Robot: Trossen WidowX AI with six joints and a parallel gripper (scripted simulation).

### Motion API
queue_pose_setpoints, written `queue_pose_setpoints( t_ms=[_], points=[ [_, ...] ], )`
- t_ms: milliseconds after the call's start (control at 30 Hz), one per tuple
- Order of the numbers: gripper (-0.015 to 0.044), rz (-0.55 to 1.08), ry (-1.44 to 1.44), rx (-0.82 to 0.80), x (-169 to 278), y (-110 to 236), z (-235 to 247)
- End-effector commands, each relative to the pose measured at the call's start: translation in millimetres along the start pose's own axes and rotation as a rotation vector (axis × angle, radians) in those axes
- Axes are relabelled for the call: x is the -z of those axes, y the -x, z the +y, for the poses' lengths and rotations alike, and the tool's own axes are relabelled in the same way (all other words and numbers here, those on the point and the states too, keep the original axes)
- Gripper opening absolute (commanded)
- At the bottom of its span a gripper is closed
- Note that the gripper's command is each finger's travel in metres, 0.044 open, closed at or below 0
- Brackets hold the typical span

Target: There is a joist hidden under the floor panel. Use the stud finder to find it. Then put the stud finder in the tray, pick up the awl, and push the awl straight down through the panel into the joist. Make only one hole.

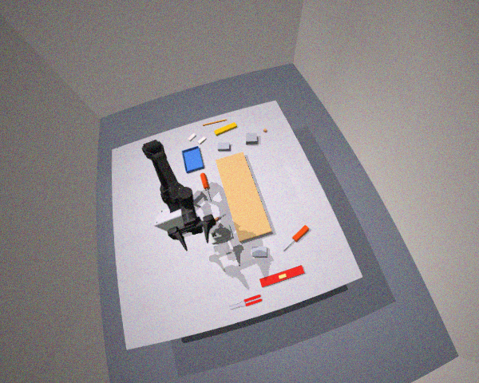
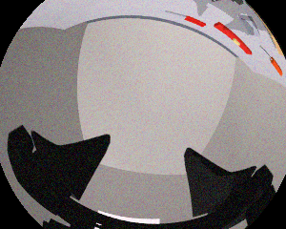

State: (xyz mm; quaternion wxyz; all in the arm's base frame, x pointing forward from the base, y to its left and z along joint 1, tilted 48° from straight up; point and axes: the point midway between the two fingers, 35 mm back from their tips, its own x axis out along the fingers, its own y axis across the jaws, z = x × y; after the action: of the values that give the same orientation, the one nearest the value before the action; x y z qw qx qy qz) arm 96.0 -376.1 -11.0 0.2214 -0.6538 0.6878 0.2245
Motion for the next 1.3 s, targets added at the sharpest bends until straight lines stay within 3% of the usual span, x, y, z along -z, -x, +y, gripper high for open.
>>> queue_pose_setpoints(
  t_ms=[0,167,300,367,533,700,767,833,1267],
  points=[
    [0.0426,-0.013,-0.010,0.005,-2,-1,-1],
    [0.0440,-0.369,-0.292,0.054,-67,-16,-24],
    [0.0440,-0.720,-0.582,-0.034,-124,-10,-39],
    [0.0440,-0.905,-0.743,-0.139,-151,1,-45],
    [0.0440,-1.196,-1.015,-0.422,-187,29,-54],
    [0.0440,-1.435,-1.280,-0.873,-209,66,-63],
    [0.0440,-1.499,-1.374,-1.106,-212,82,-68],
    [0.0440,-1.520,-1.413,-1.223,-213,88,-70],
    [0.0440,-1.521,-1.416,-1.231,-213,89,-70]
  ],
)
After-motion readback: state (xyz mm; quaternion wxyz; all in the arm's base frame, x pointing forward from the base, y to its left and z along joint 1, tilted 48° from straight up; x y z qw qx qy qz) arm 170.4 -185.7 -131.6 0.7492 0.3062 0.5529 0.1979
